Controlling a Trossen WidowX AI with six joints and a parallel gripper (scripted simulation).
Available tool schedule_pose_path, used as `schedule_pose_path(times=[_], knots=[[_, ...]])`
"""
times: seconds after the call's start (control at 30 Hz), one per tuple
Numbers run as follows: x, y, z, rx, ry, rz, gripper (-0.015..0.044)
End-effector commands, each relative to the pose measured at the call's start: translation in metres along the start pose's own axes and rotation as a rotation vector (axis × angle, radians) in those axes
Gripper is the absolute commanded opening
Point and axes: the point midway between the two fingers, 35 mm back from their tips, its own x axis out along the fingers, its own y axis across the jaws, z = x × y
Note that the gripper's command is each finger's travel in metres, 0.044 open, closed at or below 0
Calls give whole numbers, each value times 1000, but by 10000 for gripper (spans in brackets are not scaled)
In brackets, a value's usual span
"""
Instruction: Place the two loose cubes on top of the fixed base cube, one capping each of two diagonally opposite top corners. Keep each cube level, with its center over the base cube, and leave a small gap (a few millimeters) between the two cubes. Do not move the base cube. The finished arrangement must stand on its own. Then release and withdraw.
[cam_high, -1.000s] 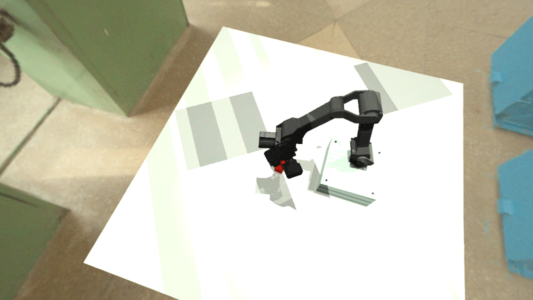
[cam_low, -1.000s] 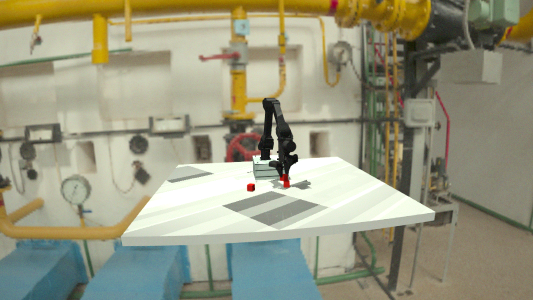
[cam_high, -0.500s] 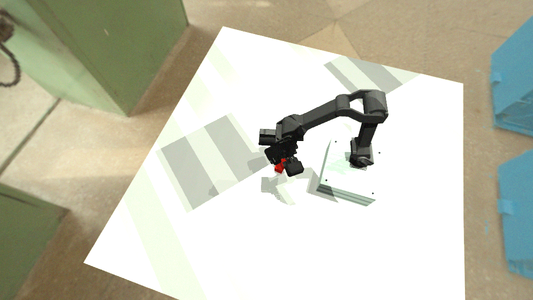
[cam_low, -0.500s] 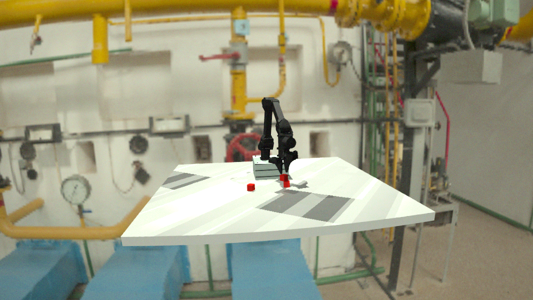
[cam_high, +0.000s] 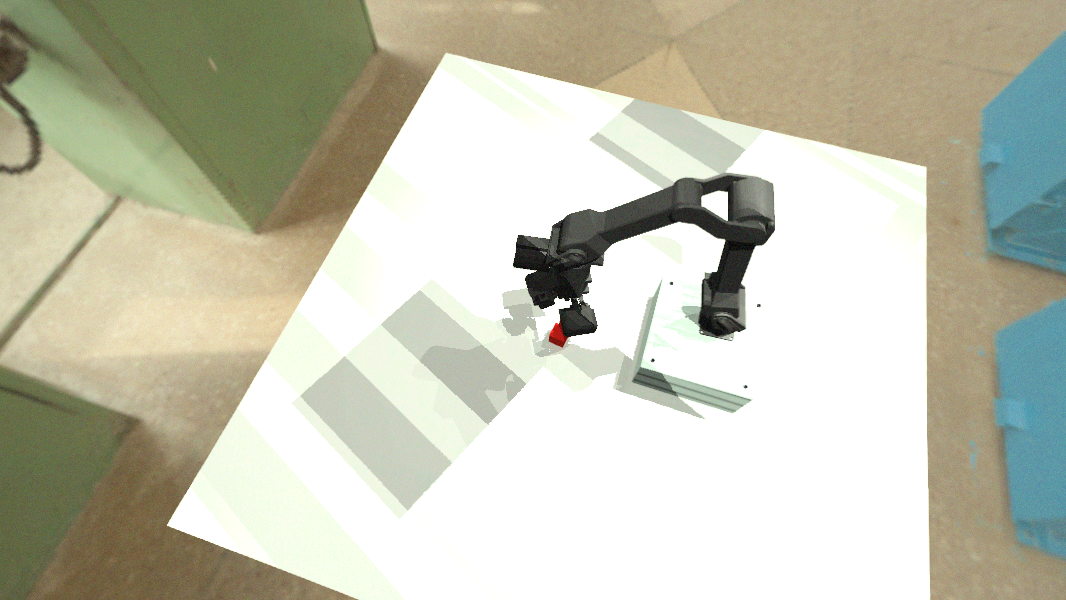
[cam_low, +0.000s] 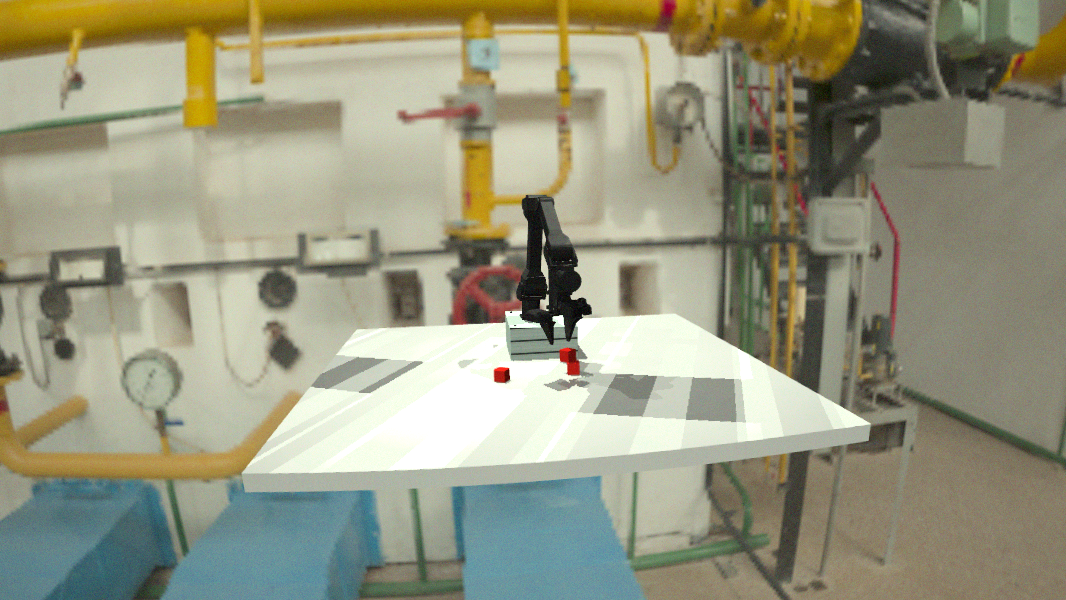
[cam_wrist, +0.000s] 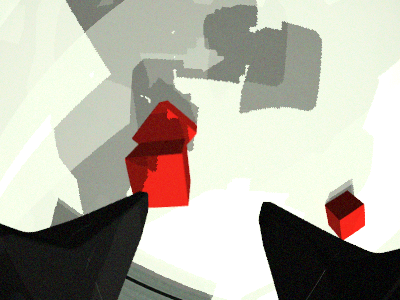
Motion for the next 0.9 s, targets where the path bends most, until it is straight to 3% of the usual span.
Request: schedule_pose_path(times=[0.0, 0.53, 0.67, 0.87], knots=[[-5, -26, 0, 154, 1, 0, 265], [-38, -157, -48, 963, -6, -17, 265], [-40, -162, -52, 997, -7, -17, 265], [15, -164, -51, 997, -7, -17, 265]])
